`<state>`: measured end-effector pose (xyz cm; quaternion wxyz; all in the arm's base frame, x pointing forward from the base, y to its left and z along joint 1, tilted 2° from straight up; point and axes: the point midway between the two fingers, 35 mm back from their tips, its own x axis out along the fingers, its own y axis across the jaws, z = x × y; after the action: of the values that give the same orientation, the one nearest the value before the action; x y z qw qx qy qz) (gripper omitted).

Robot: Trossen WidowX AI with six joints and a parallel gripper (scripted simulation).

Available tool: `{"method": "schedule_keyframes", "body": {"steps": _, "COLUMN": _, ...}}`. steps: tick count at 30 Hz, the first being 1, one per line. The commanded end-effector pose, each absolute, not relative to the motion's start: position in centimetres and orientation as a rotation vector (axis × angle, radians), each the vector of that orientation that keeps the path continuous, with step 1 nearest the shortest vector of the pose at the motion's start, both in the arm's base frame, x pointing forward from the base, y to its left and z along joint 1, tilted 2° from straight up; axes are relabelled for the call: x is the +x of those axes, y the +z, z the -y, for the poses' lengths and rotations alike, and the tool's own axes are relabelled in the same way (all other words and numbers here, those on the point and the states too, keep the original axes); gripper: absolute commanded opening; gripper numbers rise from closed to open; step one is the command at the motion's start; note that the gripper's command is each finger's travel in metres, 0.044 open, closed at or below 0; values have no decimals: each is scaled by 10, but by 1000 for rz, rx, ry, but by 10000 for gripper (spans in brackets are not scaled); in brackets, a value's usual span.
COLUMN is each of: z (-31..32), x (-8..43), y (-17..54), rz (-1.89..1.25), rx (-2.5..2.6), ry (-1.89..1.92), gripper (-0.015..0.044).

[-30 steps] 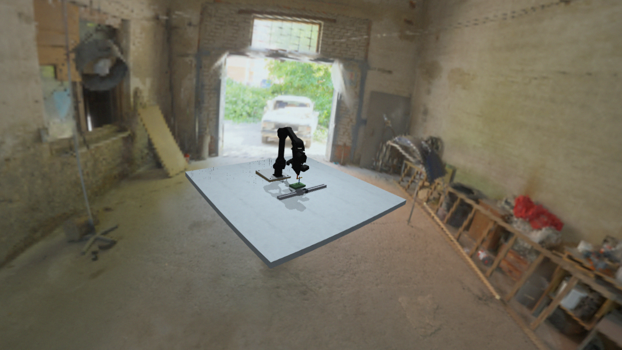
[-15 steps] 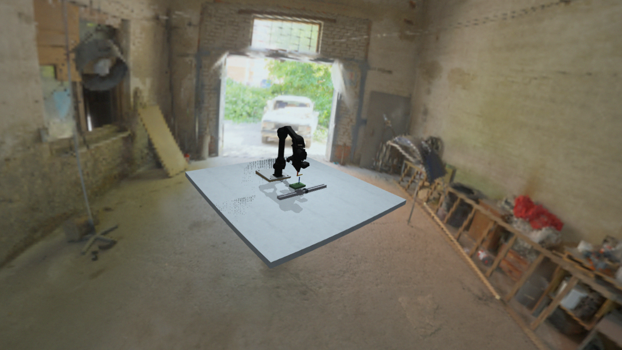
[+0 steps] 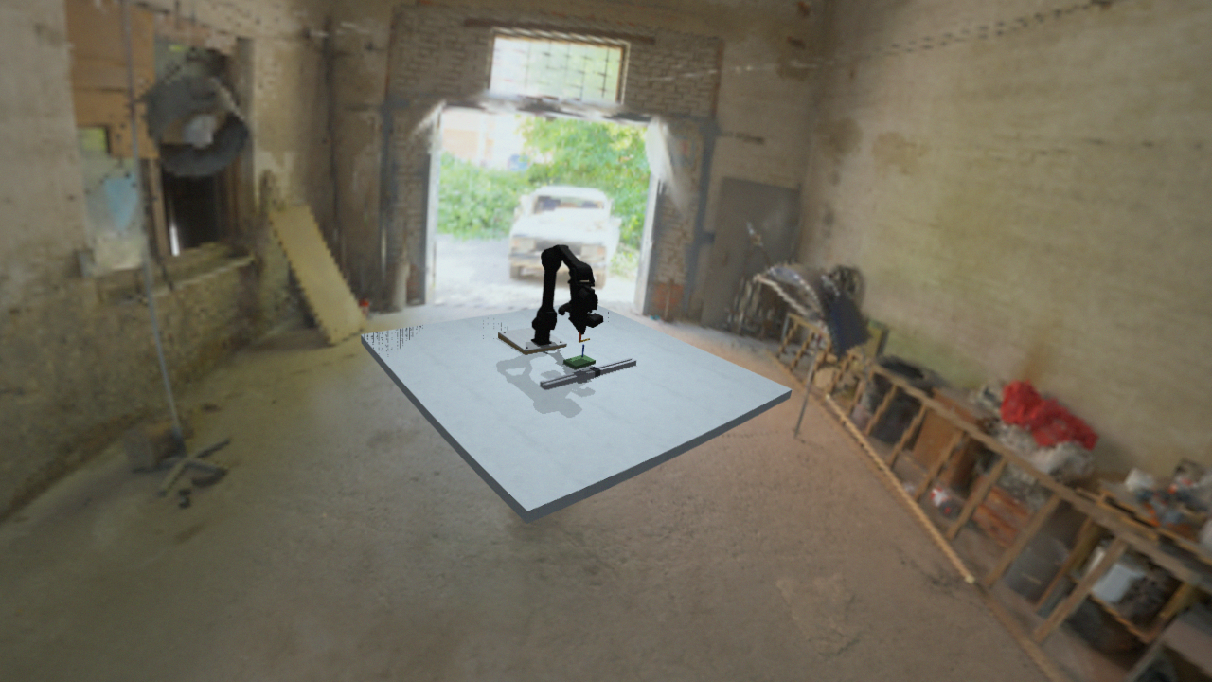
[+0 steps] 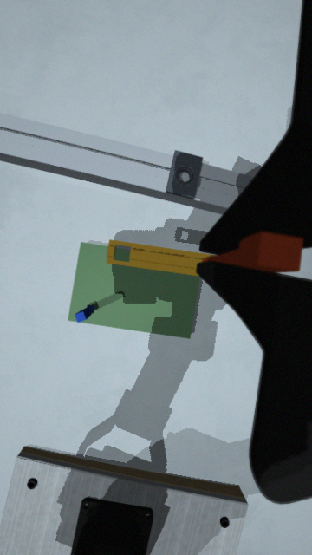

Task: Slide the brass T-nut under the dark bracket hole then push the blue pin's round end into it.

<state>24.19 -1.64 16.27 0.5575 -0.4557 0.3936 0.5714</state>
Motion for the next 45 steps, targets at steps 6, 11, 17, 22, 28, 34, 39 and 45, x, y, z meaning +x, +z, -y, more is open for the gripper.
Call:
{"method": "schedule_keyframes", "body": {"steps": 6, "z": 25, "x": 254, "y": 165, "rz": -931, "rx": -1074, "ry": 1341, "gripper": -150}}
{"method": "schedule_keyframes", "body": {"steps": 11, "z": 30, "x": 260, "y": 165, "rz": -934, "rx": -1070, "ry": 1335, "gripper": -150}}
{"method": "schedule_keyframes", "body": {"steps": 17, "z": 37, "x": 267, "y": 165, "rz": -938, "rx": -1064, "ry": 1326, "gripper": -150}}
{"method": "schedule_keyframes", "body": {"steps": 22, "z": 42, "x": 272, "y": 165, "rz": -941, "rx": -1062, "ry": 1321, "gripper": -150}}
{"method": "schedule_keyframes", "body": {"steps": 28, "z": 49, "x": 279, "y": 165, "rz": -944, "rx": -1059, "ry": 1315, "gripper": -150}}
{"method": "schedule_keyframes", "body": {"steps": 34, "z": 56, "x": 286, "y": 165, "rz": -947, "rx": -1057, "ry": 1310, "gripper": -150}}
{"method": "schedule_keyframes", "body": {"steps": 39, "z": 62, "x": 291, "y": 165, "rz": -949, "rx": -1054, "ry": 1305, "gripper": -150}}
{"method": "schedule_keyframes", "body": {"steps": 45, "z": 69, "x": 297, "y": 164, "rz": -952, "rx": -1051, "ry": 1299, "gripper": -150}}
